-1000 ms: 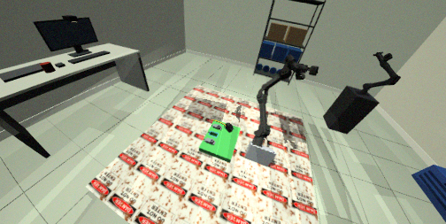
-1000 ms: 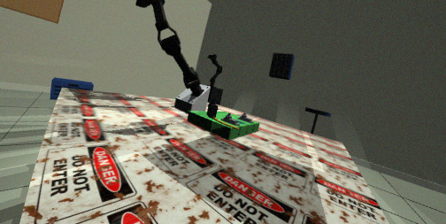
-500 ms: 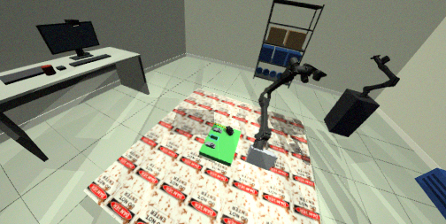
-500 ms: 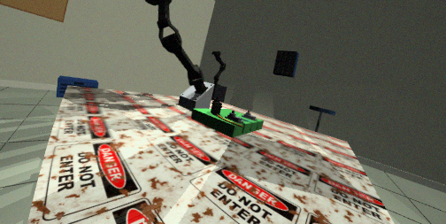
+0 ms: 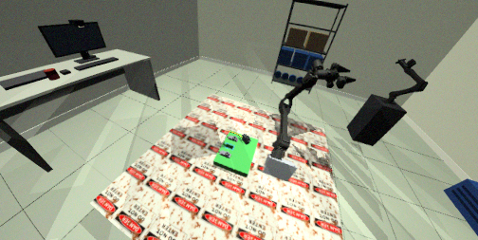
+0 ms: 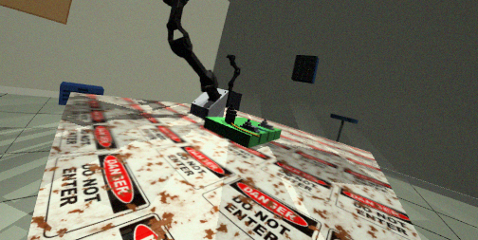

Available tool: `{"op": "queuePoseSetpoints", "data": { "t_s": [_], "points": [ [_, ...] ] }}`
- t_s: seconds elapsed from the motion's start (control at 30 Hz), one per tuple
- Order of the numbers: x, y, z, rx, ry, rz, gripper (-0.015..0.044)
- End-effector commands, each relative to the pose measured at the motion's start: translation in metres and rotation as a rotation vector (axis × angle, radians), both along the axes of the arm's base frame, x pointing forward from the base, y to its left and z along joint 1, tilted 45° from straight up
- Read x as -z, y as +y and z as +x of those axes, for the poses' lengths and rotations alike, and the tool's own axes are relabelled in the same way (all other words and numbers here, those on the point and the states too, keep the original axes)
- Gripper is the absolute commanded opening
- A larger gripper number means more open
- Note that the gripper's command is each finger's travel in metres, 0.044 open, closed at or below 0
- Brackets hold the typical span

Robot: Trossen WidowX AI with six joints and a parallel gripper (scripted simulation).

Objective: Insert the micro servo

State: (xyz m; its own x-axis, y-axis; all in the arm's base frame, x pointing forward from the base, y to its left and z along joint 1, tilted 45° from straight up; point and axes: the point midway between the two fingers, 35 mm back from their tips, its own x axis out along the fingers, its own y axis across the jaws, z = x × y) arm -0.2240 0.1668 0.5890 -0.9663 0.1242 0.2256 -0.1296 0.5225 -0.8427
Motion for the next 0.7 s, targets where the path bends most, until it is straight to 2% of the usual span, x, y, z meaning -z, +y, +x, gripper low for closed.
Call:
{"op": "queuePoseSetpoints", "data": {
  "t_s": [0.0, 0.67],
  "points": [
    [0.010, 0.021, 0.003, 0.056, -0.004, -0.092, 0.0440],
    [0.055, 0.107, 0.046, 0.331, 0.045, -0.488, 0.0440]
  ]
}}
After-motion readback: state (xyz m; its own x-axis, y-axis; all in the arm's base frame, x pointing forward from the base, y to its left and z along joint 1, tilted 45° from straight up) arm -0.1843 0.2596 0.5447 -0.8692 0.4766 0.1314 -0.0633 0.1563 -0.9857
